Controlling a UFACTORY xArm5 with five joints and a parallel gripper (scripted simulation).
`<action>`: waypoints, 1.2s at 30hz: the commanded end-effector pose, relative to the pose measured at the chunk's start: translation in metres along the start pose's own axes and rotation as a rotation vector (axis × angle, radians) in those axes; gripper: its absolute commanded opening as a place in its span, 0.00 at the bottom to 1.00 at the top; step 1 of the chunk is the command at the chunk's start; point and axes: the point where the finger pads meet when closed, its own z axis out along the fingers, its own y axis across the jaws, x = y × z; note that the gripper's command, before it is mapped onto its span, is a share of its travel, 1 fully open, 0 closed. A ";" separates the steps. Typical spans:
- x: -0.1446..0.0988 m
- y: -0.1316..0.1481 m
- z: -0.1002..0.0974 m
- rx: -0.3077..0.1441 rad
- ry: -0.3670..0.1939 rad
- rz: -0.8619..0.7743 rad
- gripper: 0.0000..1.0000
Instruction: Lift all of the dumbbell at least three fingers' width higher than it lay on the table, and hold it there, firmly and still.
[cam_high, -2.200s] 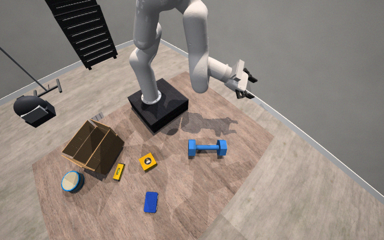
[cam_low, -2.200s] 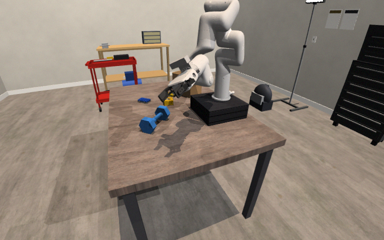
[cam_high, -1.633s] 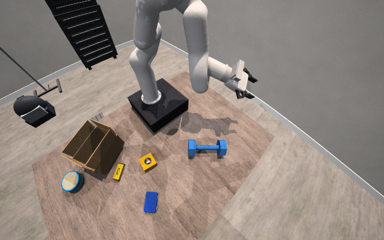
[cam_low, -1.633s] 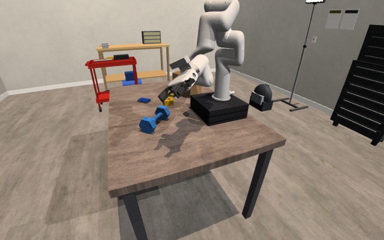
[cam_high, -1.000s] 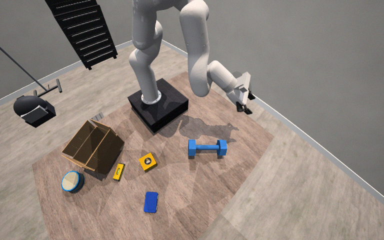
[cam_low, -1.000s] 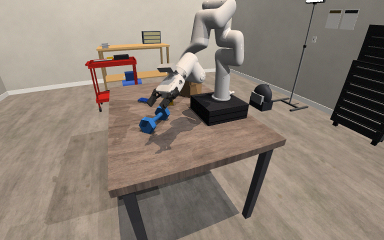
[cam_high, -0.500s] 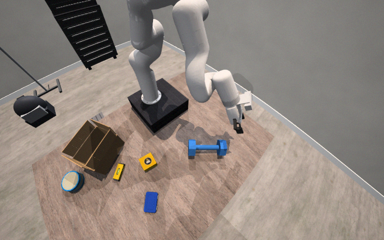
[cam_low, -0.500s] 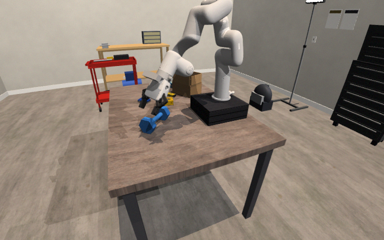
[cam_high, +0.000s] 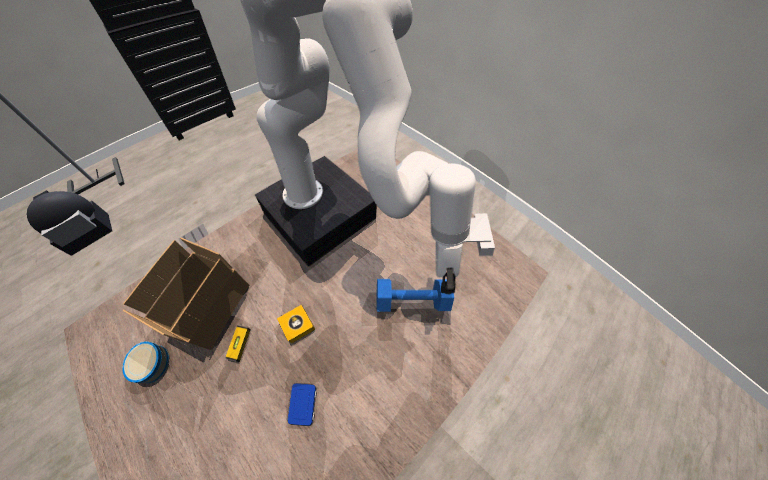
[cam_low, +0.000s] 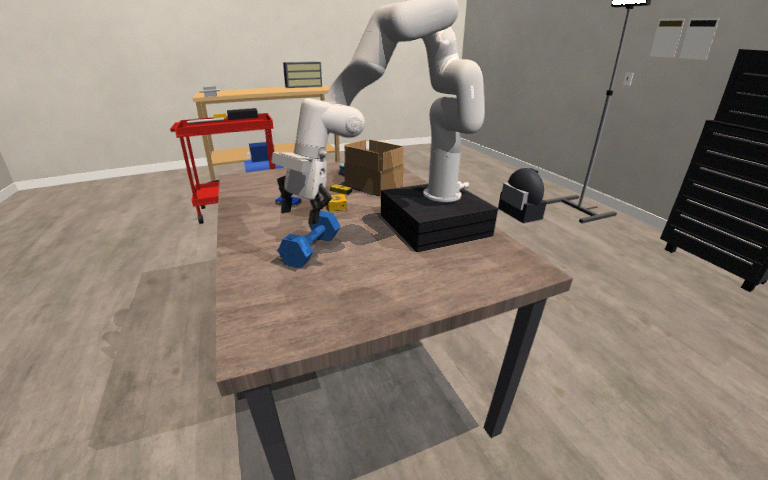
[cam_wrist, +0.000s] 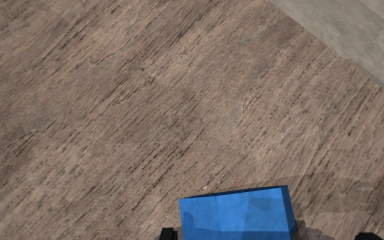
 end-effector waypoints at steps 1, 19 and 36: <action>-0.026 0.014 -0.002 0.054 -0.108 -0.060 1.00; -0.064 0.024 -0.006 0.137 -0.220 -0.126 1.00; -0.087 0.013 0.086 0.137 -0.221 -0.126 1.00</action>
